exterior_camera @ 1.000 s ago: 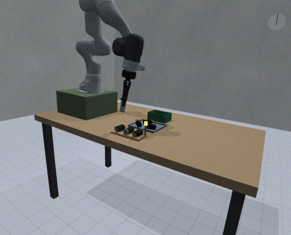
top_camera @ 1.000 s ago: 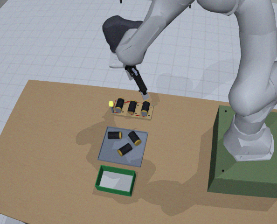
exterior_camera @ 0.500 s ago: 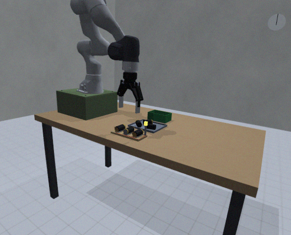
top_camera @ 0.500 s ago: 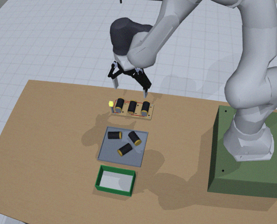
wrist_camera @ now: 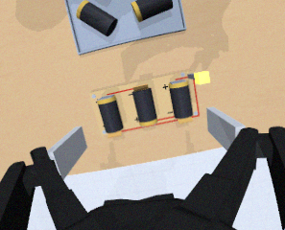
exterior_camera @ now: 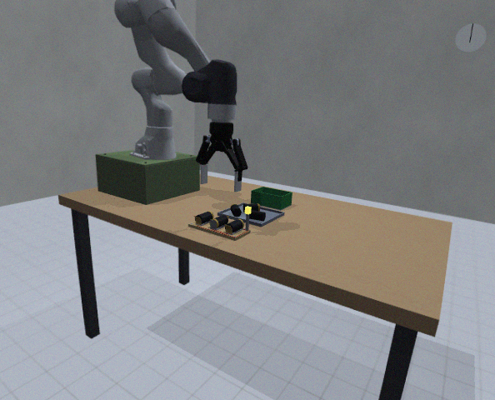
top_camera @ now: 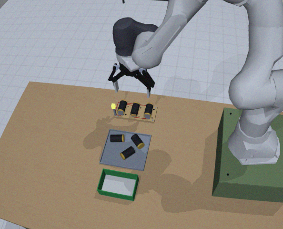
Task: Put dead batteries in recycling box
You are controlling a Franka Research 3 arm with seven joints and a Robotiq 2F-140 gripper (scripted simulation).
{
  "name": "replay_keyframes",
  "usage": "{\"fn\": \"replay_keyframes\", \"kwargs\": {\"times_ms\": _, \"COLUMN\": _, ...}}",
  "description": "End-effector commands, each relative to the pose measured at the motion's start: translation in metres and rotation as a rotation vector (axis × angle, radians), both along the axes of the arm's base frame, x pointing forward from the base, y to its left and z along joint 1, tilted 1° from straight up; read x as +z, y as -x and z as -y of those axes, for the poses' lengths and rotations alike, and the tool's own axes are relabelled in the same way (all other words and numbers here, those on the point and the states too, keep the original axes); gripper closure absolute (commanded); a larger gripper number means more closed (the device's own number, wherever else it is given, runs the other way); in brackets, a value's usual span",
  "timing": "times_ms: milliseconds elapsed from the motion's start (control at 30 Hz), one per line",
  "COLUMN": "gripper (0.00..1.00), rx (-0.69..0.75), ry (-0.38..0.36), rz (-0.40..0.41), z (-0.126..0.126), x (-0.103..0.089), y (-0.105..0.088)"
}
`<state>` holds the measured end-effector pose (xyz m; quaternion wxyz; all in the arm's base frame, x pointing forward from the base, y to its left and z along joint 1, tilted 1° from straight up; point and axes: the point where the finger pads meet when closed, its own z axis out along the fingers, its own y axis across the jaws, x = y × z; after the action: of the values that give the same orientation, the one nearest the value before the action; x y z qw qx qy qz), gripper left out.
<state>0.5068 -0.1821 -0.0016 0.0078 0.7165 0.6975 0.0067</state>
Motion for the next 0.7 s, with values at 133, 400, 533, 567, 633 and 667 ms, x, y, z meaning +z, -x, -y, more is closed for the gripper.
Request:
{"fn": "replay_keyframes", "kwargs": {"times_ms": 133, "gripper": 0.00, "rx": 0.033, "ry": 0.003, "rz": -0.003, "z": 0.0008, "x": 0.0003, "y": 0.0001}}
{"fn": "replay_keyframes", "kwargs": {"times_ms": 400, "gripper": 0.00, "rx": 0.033, "ry": 0.003, "rz": -0.003, "z": 0.0008, "x": 0.0003, "y": 0.0001}}
{"fn": "replay_keyframes", "kwargs": {"times_ms": 533, "gripper": 0.00, "rx": 0.033, "ry": 0.003, "rz": -0.003, "z": 0.0008, "x": 0.0003, "y": 0.0001}}
{"fn": "replay_keyframes", "kwargs": {"times_ms": 567, "gripper": 0.00, "rx": 0.033, "ry": 0.003, "rz": -0.003, "z": 0.0008, "x": 0.0003, "y": 0.0001}}
{"fn": "replay_keyframes", "kwargs": {"times_ms": 633, "gripper": 0.71, "rx": 0.035, "ry": 0.003, "rz": -0.003, "z": 0.0008, "x": 0.0002, "y": 0.0001}}
{"fn": "replay_keyframes", "kwargs": {"times_ms": 667, "gripper": 0.71, "rx": 0.035, "ry": 0.003, "rz": -0.003, "z": 0.0008, "x": 0.0002, "y": 0.0001}}
